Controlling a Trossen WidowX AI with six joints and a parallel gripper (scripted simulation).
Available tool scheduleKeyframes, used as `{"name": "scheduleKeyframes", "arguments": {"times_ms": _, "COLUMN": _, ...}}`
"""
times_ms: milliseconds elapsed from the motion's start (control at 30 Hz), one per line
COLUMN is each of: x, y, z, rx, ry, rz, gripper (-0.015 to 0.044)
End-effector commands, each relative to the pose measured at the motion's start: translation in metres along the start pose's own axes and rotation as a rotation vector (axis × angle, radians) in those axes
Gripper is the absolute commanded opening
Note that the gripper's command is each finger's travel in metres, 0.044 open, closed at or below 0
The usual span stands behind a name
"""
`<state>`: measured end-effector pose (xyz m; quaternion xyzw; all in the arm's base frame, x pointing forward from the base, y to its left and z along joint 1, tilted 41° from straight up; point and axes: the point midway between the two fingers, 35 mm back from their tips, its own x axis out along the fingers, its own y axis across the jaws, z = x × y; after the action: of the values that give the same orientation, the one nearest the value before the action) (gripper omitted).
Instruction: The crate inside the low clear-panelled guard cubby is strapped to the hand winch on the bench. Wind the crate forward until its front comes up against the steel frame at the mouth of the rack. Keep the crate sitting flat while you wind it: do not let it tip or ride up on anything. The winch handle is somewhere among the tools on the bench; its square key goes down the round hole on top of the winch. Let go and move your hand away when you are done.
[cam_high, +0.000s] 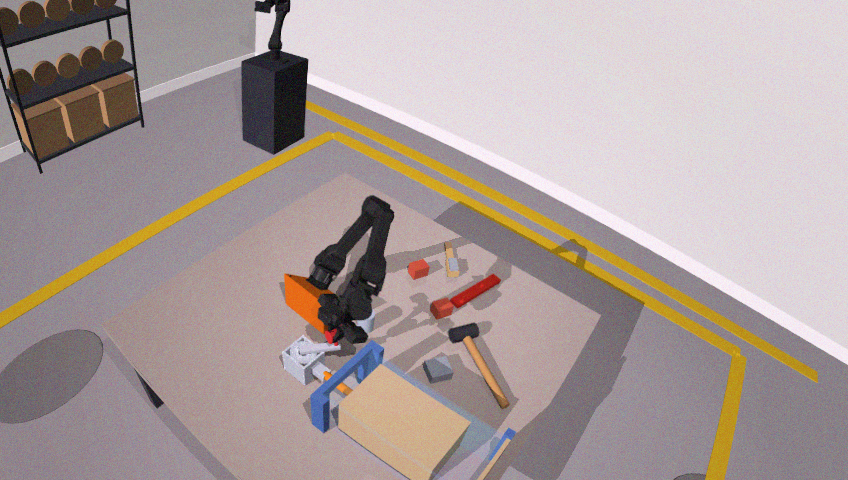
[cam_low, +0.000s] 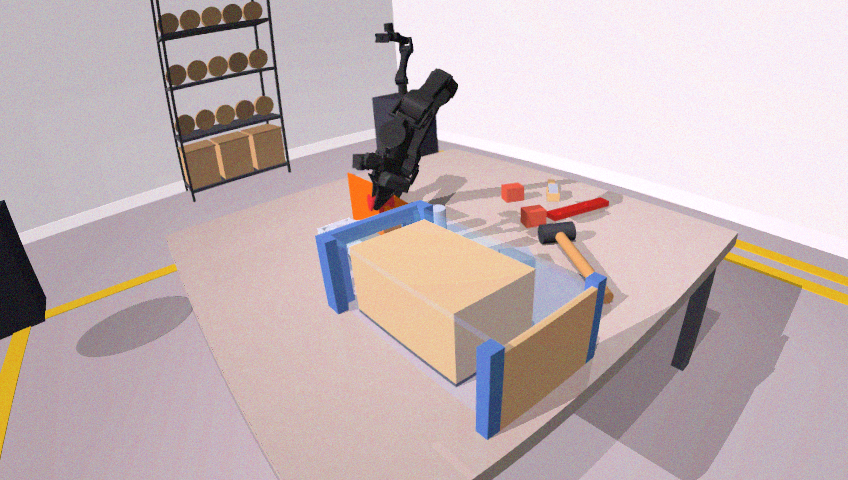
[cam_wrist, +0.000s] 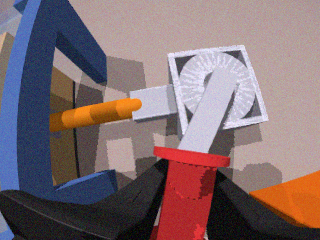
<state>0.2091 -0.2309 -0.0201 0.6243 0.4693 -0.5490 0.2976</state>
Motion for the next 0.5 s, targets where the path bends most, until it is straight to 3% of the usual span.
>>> {"name": "scheduleKeyframes", "arguments": {"times_ms": 0, "x": 0.001, "y": -0.012, "z": -0.005, "rx": -0.006, "ry": 0.017, "rz": -0.022, "gripper": 0.0000}}
{"name": "scheduleKeyframes", "arguments": {"times_ms": 467, "x": 0.000, "y": -0.030, "z": -0.006, "rx": -0.005, "ry": 0.017, "rz": -0.023, "gripper": 0.0000}}
